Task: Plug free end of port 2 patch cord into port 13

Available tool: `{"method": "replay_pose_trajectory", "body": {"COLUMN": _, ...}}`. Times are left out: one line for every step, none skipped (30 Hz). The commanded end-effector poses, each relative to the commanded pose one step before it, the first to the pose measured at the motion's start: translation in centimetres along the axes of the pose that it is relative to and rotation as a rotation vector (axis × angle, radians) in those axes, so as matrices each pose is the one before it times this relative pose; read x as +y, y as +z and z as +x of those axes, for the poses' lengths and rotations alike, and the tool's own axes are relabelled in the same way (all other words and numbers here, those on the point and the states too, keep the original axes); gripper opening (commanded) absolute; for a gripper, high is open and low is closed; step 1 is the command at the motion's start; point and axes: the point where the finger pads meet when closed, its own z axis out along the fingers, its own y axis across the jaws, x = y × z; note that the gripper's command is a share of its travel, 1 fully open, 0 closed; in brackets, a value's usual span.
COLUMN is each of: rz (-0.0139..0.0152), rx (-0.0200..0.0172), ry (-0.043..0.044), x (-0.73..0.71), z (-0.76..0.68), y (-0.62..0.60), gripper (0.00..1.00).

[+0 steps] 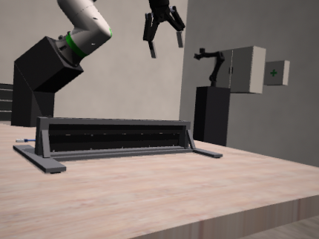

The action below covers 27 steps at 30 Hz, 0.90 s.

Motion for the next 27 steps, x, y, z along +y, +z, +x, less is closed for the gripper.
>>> {"method": "replay_pose_trajectory", "body": {"rz": -0.00010, "rx": 0.00043, "ry": -0.00012, "x": -0.001, "z": 0.010, "y": -0.023, "gripper": 1.00}}
{"method": "replay_pose_trajectory", "body": {"rz": 0.00000, "rx": 0.00000, "ry": 0.00000, "x": 0.000, "z": 0.000, "y": 0.000, "gripper": 1.00}}
{"method": "replay_pose_trajectory", "body": {"rz": -0.00005, "rx": 0.00034, "ry": 0.00096, "x": 0.029, "z": 0.017, "y": 0.001, "gripper": 1.00}}
{"method": "replay_pose_trajectory", "body": {"rz": -0.00036, "rx": 0.00219, "ry": 0.00627, "x": 0.187, "z": 0.108, "y": 0.009, "gripper": 1.00}}
{"method": "replay_pose_trajectory", "body": {"rz": -0.00093, "rx": 0.00545, "ry": 0.01565, "x": 0.469, "z": 0.270, "y": 0.024, "gripper": 1.00}}
{"method": "replay_pose_trajectory", "body": {"rz": -0.00171, "rx": 0.00965, "ry": 0.02788, "x": 0.838, "z": 0.479, "y": 0.045, "gripper": 1.00}}
{"method": "replay_pose_trajectory", "body": {"rz": -0.00272, "rx": 0.01433, "ry": 0.04186, "x": 1.263, "z": 0.718, "y": 0.076, "gripper": 1.00}}
{"method": "replay_pose_trajectory", "body": {"rz": -0.00397, "rx": 0.01910, "ry": 0.05658, "x": 1.714, "z": 0.974, "y": 0.119, "gripper": 1.00}}
{"method": "replay_pose_trajectory", "body": {"rz": -0.00221, "rx": 0.00983, "ry": 0.02947, "x": 0.886, "z": 0.526, "y": 0.074, "gripper": 1.00}}
{"method": "replay_pose_trajectory", "body": {"rz": -0.00231, "rx": 0.00978, "ry": 0.02954, "x": 0.887, "z": 0.532, "y": 0.081, "gripper": 1.00}}
{"method": "replay_pose_trajectory", "body": {"rz": -0.00258, "rx": 0.01039, "ry": 0.03164, "x": 0.951, "z": 0.575, "y": 0.093, "gripper": 1.00}}
{"method": "replay_pose_trajectory", "body": {"rz": -0.00270, "rx": 0.01030, "ry": 0.03160, "x": 0.950, "z": 0.580, "y": 0.100, "gripper": 1.00}}
{"method": "replay_pose_trajectory", "body": {"rz": -0.00280, "rx": 0.01018, "ry": 0.03146, "x": 0.945, "z": 0.583, "y": 0.107, "gripper": 1.00}}
{"method": "replay_pose_trajectory", "body": {"rz": -0.00291, "rx": 0.01007, "ry": 0.03134, "x": 0.942, "z": 0.587, "y": 0.113, "gripper": 1.00}}
{"method": "replay_pose_trajectory", "body": {"rz": -0.00302, "rx": 0.00999, "ry": 0.03128, "x": 0.940, "z": 0.591, "y": 0.120, "gripper": 1.00}}
{"method": "replay_pose_trajectory", "body": {"rz": -0.00313, "rx": 0.00990, "ry": 0.03120, "x": 0.938, "z": 0.596, "y": 0.127, "gripper": 1.00}}
{"method": "replay_pose_trajectory", "body": {"rz": -0.00324, "rx": 0.00982, "ry": 0.03112, "x": 0.935, "z": 0.600, "y": 0.133, "gripper": 1.00}}
{"method": "replay_pose_trajectory", "body": {"rz": 0.00000, "rx": 0.00000, "ry": 0.00000, "x": 0.000, "z": 0.000, "y": 0.000, "gripper": 1.00}}
{"method": "replay_pose_trajectory", "body": {"rz": 0.00000, "rx": 0.00000, "ry": 0.00000, "x": 0.000, "z": 0.000, "y": 0.000, "gripper": 1.00}}
{"method": "replay_pose_trajectory", "body": {"rz": -0.00959, "rx": 0.02687, "ry": 0.08597, "x": 2.631, "z": 1.618, "y": 0.382, "gripper": 1.00}}
{"method": "replay_pose_trajectory", "body": {"rz": -0.00215, "rx": 0.00565, "ry": 0.01820, "x": 0.545, "z": 0.366, "y": 0.093, "gripper": 1.00}}
{"method": "replay_pose_trajectory", "body": {"rz": -0.00265, "rx": 0.00680, "ry": 0.02196, "x": 0.659, "z": 0.443, "y": 0.116, "gripper": 1.00}}
{"method": "replay_pose_trajectory", "body": {"rz": -0.00366, "rx": 0.00909, "ry": 0.02946, "x": 0.886, "z": 0.596, "y": 0.159, "gripper": 1.00}}
{"method": "replay_pose_trajectory", "body": {"rz": -0.00399, "rx": 0.00957, "ry": 0.03110, "x": 0.936, "z": 0.634, "y": 0.175, "gripper": 1.00}}
{"method": "replay_pose_trajectory", "body": {"rz": -0.00405, "rx": 0.00939, "ry": 0.03059, "x": 0.922, "z": 0.630, "y": 0.179, "gripper": 1.00}}
{"method": "replay_pose_trajectory", "body": {"rz": -0.00416, "rx": 0.00932, "ry": 0.03042, "x": 0.917, "z": 0.632, "y": 0.185, "gripper": 1.00}}
{"method": "replay_pose_trajectory", "body": {"rz": -0.00427, "rx": 0.00928, "ry": 0.03033, "x": 0.915, "z": 0.636, "y": 0.191, "gripper": 1.00}}
